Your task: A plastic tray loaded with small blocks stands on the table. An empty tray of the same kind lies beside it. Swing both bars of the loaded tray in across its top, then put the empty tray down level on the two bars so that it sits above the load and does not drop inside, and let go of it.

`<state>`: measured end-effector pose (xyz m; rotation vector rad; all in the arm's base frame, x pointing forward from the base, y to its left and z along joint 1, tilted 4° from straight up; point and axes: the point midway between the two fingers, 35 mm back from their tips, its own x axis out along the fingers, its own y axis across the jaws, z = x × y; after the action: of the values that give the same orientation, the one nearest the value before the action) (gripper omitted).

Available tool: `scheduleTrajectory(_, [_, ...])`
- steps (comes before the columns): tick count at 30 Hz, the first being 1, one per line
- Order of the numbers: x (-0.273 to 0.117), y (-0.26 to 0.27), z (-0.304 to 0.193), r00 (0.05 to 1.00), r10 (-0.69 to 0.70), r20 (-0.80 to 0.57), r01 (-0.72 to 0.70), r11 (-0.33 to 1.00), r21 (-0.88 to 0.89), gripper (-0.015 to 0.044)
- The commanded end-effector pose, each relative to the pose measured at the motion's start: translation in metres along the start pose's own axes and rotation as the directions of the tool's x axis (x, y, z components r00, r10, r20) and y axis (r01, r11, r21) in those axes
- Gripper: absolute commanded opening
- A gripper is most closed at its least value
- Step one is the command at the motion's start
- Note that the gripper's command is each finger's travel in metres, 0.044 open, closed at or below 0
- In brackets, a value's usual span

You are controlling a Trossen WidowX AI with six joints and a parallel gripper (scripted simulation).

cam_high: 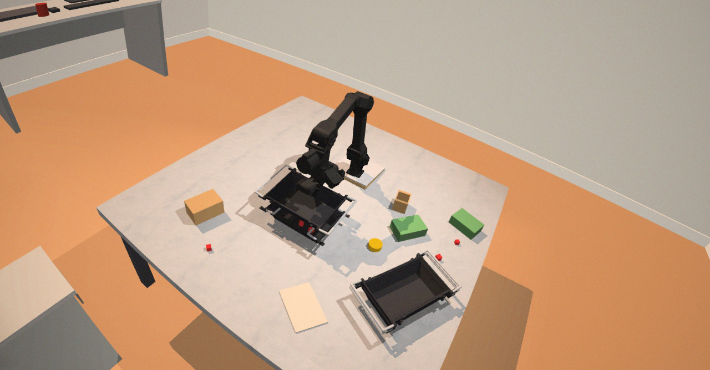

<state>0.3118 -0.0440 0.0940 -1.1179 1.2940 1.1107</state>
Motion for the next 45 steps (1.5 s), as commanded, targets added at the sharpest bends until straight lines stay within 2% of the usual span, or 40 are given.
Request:
scheduleTrajectory(1, [0.005,0.005,0.0,1.0,0.027,0.0,-0.027,1.0,-0.005,0.0])
scheduleTrajectory(19, [0.0,0.0,0.0,1.0,0.001,0.0,-0.001,1.0,0.0,0.0])
scheduleTrajectory(45, [0.013,0.007,0.0,1.0,0.027,0.0,-0.027,1.0,-0.005,0.0])
